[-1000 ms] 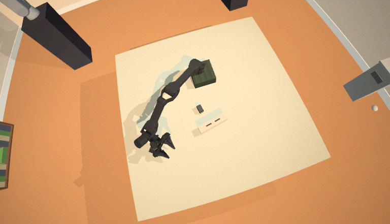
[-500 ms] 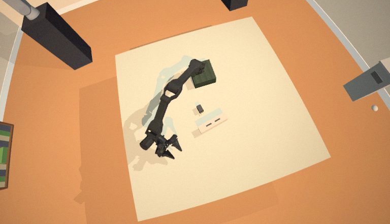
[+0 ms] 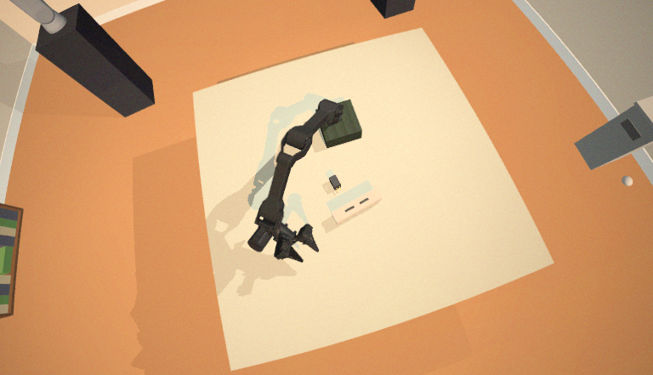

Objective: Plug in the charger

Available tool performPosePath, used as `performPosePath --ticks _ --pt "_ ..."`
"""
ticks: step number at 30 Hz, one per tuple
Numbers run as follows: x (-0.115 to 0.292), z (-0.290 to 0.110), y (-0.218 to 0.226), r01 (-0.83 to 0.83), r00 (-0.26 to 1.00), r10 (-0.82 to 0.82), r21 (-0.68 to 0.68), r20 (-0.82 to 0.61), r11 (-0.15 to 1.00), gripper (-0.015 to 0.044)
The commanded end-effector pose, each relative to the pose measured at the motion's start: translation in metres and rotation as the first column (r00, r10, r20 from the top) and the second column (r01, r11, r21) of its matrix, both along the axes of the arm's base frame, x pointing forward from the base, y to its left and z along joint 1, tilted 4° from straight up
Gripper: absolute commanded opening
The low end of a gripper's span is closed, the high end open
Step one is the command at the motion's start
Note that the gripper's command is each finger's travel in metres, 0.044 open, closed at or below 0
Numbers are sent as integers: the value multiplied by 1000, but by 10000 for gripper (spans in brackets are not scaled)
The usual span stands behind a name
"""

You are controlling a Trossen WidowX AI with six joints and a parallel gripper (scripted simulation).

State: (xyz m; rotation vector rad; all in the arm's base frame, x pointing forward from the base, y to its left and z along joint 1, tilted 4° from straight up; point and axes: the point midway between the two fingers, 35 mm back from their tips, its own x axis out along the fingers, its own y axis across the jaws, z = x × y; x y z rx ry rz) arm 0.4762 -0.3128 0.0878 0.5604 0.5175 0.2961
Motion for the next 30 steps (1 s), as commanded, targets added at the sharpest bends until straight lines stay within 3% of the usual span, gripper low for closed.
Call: performPosePath --ticks 1,30 --pt "-1 -2 16 2 998 -4 -23 -57 1000 440" --pt "-46 -13 113 -69 912 -22 -205 -410 976 440"
